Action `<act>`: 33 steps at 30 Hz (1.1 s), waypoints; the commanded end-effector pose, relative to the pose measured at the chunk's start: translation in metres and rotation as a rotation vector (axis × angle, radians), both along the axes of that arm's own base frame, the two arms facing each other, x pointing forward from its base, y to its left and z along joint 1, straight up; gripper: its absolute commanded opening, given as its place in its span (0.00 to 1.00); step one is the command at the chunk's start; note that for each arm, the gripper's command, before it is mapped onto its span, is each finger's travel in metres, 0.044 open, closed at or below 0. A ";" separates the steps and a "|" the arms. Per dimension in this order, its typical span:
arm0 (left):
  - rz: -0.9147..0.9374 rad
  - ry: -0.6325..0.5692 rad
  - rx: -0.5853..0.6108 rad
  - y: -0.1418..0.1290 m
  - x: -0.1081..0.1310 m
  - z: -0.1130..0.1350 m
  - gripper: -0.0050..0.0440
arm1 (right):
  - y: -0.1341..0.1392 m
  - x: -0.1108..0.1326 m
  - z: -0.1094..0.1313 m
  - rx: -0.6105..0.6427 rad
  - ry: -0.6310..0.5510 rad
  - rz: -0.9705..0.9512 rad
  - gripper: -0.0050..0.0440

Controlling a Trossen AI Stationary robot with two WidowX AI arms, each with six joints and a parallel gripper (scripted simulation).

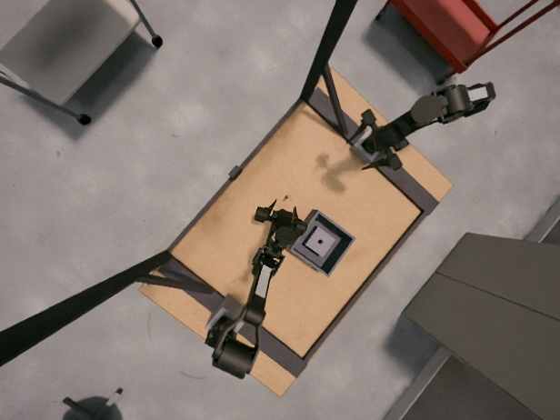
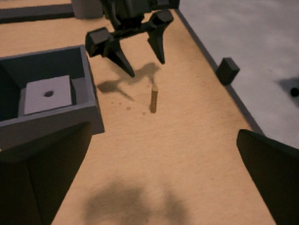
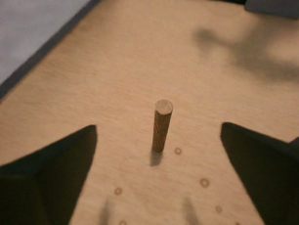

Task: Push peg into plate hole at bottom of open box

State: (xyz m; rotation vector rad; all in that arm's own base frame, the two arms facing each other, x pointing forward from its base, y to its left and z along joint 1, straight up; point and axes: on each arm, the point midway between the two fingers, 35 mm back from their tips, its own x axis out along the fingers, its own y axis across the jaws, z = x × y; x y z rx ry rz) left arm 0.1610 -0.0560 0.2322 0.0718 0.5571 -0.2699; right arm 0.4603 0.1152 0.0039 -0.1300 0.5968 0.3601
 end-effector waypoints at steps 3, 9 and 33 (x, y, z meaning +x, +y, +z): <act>0.021 -0.010 -0.005 0.005 -0.010 0.037 1.00 | 0.010 0.045 0.029 -0.007 0.020 -0.028 1.00; 0.028 -0.011 -0.005 0.009 -0.017 0.054 1.00 | 0.016 0.071 0.050 -0.019 0.062 -0.054 1.00; 0.032 -0.010 -0.003 0.012 -0.021 0.064 1.00 | 0.003 0.046 0.055 -0.150 0.512 -0.133 1.00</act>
